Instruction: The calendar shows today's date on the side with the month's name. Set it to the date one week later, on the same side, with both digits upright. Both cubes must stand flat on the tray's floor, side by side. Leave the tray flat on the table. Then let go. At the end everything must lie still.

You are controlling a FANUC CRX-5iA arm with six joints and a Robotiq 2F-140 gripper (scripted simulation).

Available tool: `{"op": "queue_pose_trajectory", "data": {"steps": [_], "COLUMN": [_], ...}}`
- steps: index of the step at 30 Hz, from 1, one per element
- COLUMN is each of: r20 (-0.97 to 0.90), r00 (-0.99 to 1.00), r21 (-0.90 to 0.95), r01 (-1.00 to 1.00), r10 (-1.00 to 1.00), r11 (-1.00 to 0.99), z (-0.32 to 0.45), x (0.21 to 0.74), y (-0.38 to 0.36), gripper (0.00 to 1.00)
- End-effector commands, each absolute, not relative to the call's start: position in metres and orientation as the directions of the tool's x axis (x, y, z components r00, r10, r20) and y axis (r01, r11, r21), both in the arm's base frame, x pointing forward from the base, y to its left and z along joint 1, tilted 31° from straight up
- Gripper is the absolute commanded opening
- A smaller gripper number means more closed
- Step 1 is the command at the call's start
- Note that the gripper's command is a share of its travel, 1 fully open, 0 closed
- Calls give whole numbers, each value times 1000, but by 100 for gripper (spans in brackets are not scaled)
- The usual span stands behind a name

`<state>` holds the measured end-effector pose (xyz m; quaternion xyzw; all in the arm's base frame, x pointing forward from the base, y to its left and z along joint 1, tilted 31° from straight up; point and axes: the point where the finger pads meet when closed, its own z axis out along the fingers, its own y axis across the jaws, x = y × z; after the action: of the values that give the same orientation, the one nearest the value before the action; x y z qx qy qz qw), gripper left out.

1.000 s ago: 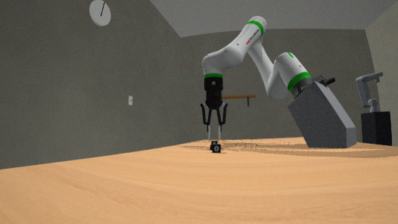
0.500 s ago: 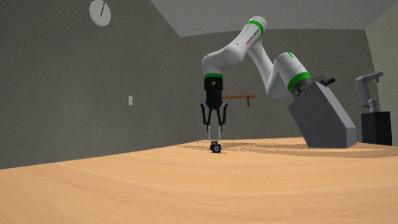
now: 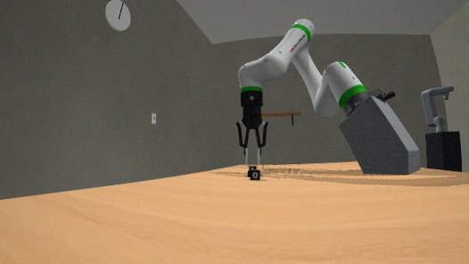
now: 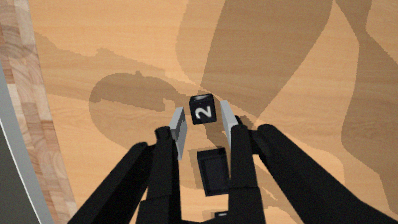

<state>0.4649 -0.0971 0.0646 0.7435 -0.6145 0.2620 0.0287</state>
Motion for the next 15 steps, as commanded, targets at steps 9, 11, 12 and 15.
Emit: {"op": "queue_pose_trajectory", "data": {"steps": [9,11,12,15], "r20": [425,425,425,425], "r00": [107,107,107,107], "r21": [-280,-280,-280,-280], "r01": [-929,-929,-929,-929], "r10": [-899,-899,-899,-899], "r11": [-243,-243,-243,-243], "z": [63,61,59,55], "x": [466,467,467,469], "y": [-98,-99,-99,-101], "gripper": [28,28,28,28]}}
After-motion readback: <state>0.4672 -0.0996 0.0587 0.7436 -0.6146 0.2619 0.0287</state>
